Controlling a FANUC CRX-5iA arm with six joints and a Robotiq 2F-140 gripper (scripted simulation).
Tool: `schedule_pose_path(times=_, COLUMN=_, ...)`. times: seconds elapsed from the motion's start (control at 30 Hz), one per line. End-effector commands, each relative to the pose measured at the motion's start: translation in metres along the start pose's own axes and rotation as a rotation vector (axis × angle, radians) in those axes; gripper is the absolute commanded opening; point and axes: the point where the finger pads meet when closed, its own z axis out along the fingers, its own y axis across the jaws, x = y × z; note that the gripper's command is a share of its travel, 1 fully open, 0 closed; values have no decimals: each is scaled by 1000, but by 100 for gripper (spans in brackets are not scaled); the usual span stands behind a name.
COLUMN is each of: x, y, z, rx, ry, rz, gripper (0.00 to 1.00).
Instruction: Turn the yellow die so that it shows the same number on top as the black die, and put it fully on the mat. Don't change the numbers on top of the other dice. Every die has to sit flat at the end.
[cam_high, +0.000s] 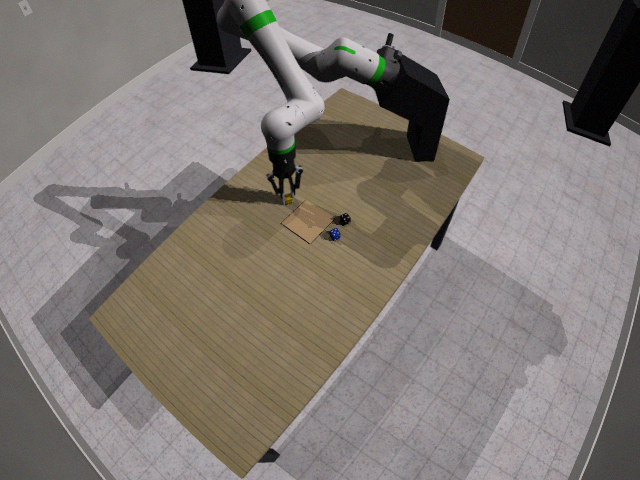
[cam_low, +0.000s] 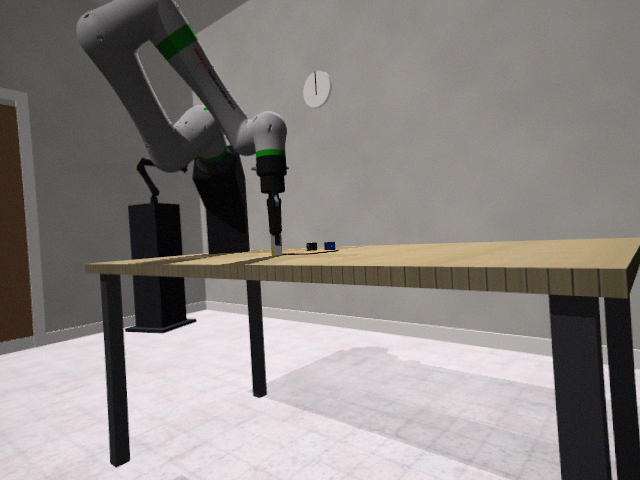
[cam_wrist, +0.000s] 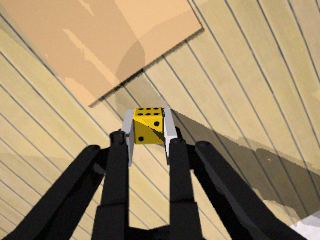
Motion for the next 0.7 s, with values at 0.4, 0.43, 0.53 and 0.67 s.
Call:
schedule_pose_path(times=0.4, x=0, y=0, z=0, rx=0, ry=0, rz=0, gripper=16)
schedule_pose_path(times=0.43, x=0, y=0, z=0, rx=0, ry=0, rz=0, gripper=16)
schedule_pose_path(times=0.53, x=0, y=0, z=0, rx=0, ry=0, rz=0, gripper=16)
schedule_pose_path(times=0.67, x=0, y=0, z=-4, rx=0, ry=0, rz=0, gripper=16)
